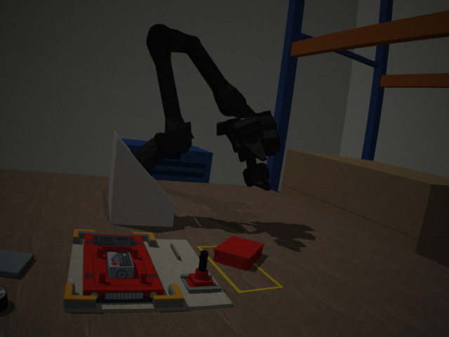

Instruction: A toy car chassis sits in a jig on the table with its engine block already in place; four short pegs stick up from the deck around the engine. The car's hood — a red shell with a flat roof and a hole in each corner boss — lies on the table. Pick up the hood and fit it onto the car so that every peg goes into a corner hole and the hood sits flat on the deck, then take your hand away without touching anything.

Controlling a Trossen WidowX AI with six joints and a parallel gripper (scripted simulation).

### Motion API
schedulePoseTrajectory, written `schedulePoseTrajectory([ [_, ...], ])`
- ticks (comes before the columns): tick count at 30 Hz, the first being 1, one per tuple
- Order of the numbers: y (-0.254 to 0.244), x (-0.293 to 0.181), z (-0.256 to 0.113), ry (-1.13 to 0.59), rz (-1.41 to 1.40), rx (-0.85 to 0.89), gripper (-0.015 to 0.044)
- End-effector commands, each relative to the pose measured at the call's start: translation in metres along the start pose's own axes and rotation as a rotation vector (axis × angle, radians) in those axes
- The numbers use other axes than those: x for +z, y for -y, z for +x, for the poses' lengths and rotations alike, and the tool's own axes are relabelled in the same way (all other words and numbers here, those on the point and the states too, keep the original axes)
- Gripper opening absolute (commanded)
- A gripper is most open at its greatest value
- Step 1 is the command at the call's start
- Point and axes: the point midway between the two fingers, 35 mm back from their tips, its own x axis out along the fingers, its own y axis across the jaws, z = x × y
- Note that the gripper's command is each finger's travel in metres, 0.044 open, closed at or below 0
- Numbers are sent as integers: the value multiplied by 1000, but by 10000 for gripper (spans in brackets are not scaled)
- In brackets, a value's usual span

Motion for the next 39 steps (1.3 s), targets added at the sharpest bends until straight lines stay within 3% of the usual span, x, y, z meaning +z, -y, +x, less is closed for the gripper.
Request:
schedulePoseTrajectory([
  [1,0,0,1,-6,1,2,440],
  [14,-11,-43,54,-547,307,75,440],
  [27,11,-75,95,-1095,1091,67,440],
  [33,40,-74,115,-1240,1576,82,440],
  [39,45,-73,118,-1250,1635,86,440],
])
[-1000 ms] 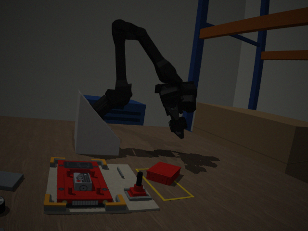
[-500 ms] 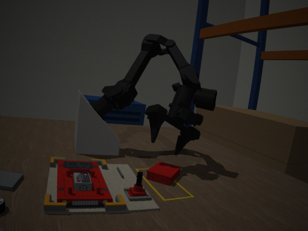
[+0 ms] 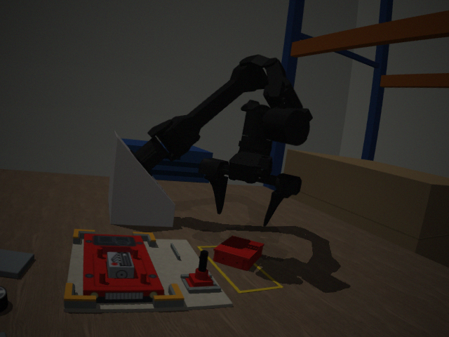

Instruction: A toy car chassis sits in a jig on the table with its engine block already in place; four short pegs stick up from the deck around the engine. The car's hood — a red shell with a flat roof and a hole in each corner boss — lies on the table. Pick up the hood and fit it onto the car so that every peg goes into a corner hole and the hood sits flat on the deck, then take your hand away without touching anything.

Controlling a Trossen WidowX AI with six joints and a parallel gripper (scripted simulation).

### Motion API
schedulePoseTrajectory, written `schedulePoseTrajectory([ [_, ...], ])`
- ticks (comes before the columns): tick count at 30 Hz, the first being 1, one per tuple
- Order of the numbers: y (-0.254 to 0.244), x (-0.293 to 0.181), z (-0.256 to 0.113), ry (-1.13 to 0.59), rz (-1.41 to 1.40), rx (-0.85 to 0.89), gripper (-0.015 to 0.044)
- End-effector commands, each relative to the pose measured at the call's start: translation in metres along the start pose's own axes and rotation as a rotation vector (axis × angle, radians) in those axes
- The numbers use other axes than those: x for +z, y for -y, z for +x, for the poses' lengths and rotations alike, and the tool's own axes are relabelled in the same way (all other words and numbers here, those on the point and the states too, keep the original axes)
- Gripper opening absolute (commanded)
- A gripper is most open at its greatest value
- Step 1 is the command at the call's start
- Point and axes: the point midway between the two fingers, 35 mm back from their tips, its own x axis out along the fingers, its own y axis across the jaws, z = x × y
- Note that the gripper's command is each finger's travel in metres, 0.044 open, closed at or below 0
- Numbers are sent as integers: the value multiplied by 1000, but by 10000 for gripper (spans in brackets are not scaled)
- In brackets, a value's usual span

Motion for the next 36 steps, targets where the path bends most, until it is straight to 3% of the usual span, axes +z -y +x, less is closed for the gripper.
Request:
schedulePoseTrajectory([
  [1,-5,1,-3,-25,35,27,440],
  [36,-7,2,23,-25,35,26,440],
])
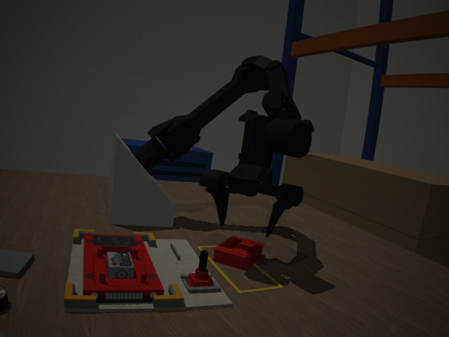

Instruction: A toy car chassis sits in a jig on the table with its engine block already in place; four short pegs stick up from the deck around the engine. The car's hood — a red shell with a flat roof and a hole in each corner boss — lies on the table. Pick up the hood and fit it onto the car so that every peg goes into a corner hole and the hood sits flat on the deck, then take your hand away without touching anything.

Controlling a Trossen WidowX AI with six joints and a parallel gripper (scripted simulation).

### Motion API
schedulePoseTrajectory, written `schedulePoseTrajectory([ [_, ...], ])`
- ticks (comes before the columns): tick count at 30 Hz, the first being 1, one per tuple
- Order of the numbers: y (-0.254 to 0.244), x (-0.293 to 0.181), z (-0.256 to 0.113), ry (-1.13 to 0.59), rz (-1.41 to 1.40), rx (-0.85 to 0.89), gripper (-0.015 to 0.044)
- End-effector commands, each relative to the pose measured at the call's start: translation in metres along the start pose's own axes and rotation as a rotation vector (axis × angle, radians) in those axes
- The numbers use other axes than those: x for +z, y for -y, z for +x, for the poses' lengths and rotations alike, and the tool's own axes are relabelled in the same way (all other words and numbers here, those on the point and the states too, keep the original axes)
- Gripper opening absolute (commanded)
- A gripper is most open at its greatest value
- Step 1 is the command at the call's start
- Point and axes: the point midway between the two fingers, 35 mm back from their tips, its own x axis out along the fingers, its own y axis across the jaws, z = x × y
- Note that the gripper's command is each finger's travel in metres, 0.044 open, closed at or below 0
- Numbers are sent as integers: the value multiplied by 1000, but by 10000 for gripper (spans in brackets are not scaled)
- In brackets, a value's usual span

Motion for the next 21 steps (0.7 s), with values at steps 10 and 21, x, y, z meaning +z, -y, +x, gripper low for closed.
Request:
schedulePoseTrajectory([
  [10,2,0,12,0,8,-3,440],
  [21,2,0,21,-1,8,-2,440],
])
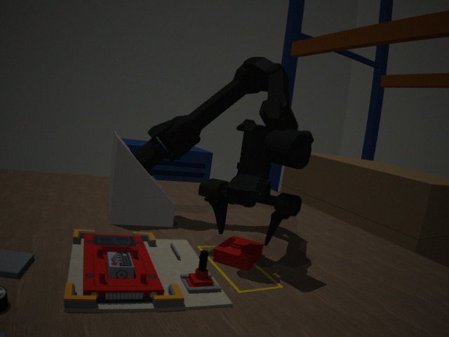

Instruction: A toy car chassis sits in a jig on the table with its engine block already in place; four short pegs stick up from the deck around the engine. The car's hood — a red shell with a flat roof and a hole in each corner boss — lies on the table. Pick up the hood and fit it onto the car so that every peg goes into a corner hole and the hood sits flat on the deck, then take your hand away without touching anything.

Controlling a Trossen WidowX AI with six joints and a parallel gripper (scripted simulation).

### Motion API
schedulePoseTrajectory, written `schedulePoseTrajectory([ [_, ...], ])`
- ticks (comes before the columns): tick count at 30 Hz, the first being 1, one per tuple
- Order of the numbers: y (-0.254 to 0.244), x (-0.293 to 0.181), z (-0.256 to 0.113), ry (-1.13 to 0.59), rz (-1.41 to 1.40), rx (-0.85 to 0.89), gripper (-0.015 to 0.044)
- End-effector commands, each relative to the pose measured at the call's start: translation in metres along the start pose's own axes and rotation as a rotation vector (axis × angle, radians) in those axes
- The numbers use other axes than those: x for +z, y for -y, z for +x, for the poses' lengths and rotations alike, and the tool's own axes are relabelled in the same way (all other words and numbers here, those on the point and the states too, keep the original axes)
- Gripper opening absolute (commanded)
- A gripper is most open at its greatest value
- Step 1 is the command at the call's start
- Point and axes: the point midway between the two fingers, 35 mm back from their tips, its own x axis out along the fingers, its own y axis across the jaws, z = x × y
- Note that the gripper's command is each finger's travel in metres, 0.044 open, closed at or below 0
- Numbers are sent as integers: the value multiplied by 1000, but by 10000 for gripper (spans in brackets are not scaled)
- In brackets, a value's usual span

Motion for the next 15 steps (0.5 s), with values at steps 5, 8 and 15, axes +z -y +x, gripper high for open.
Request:
schedulePoseTrajectory([
  [5,3,0,7,4,8,-5,440],
  [8,3,0,10,3,8,-4,440],
  [15,3,0,13,3,8,-4,440],
])
